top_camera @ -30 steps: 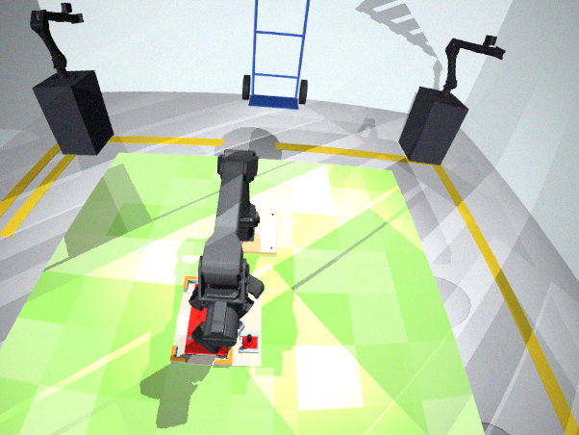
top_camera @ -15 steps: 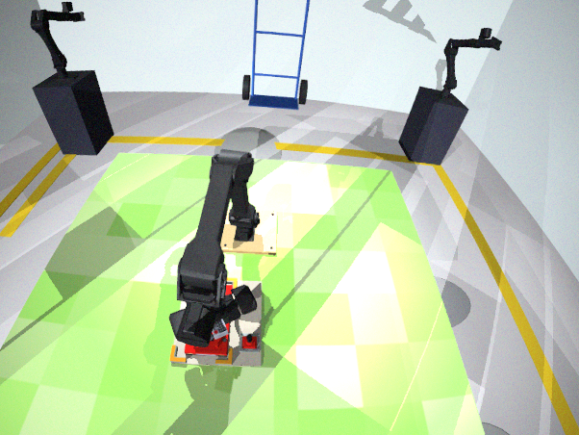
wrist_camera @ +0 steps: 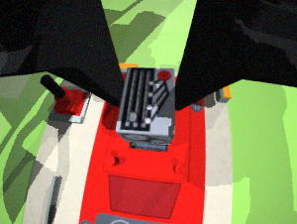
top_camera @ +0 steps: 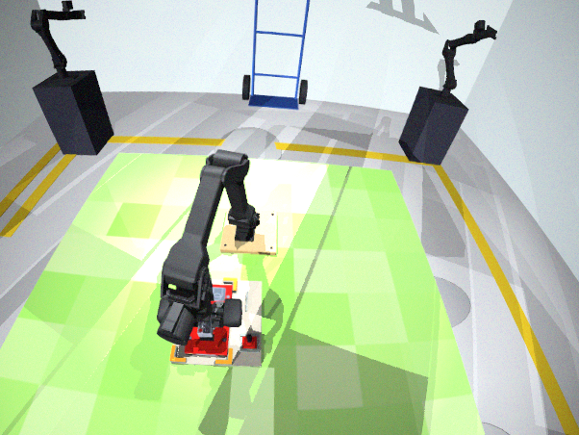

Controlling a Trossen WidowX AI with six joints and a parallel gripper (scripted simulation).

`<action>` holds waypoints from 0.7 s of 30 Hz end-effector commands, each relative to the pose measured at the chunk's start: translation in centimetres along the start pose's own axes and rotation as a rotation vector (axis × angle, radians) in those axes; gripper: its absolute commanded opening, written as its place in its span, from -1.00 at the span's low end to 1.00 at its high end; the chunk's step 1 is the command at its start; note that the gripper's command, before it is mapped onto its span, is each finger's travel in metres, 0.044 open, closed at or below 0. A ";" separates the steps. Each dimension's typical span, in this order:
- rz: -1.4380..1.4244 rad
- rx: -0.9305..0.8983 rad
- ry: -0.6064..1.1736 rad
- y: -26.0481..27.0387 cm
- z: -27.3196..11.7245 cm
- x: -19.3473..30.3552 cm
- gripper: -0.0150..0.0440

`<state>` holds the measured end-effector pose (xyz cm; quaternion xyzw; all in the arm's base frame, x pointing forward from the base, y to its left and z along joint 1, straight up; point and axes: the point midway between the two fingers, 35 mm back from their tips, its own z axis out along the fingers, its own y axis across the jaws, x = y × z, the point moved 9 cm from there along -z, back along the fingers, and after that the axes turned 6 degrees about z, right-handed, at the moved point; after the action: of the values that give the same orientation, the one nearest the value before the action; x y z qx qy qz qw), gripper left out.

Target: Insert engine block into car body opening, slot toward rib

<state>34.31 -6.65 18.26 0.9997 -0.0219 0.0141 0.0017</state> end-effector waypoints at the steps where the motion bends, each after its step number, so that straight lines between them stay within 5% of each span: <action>1: 0.037 -0.002 0.001 0.1 0.1 0.0 -0.31; 5: 0.041 -0.002 0.001 0.0 0.1 0.0 0.04; 21: 0.015 -0.002 0.001 0.1 0.1 0.0 0.04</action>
<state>34.30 -6.68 18.15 0.9990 -0.0437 0.0137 0.0016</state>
